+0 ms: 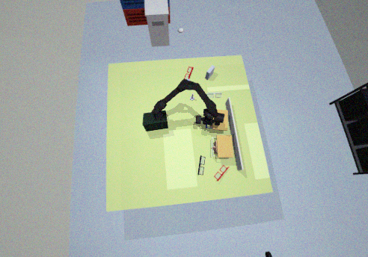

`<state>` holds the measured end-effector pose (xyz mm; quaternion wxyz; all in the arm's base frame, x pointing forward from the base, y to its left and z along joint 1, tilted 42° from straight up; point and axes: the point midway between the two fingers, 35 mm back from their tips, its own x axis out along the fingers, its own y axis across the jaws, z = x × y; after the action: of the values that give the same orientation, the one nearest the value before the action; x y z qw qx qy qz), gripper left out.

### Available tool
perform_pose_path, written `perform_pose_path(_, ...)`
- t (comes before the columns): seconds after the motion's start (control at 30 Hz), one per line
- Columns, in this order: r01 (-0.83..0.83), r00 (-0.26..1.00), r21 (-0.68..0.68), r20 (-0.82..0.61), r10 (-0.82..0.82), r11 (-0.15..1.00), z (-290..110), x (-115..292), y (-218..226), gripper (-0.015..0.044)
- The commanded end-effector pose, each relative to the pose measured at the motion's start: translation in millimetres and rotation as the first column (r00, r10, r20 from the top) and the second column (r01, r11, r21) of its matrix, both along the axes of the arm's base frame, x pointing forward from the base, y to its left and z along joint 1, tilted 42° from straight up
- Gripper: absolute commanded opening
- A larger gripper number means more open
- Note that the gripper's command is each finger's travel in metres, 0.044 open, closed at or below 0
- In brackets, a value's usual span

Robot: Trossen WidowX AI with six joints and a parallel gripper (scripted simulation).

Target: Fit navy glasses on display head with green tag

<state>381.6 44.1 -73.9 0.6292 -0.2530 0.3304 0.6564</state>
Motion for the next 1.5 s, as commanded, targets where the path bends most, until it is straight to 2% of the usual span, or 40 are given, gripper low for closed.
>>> perform_pose_path(0.0,0.002,1.000,0.004,-0.005,-0.002,1.000,-1.3,4.8,1.0,0.0000)
perform_pose_path(1.1,0.002,1.000,0.004,-0.005,-0.002,1.000,-7.9,12.3,6.0,0.0000)
perform_pose_path(1.23,0.000,1.000,0.001,-0.003,0.000,1.000,-7.3,12.3,4.8,0.0105)
perform_pose_path(1.47,0.000,1.000,0.001,-0.003,0.000,1.000,-7.3,12.3,4.8,0.0107)
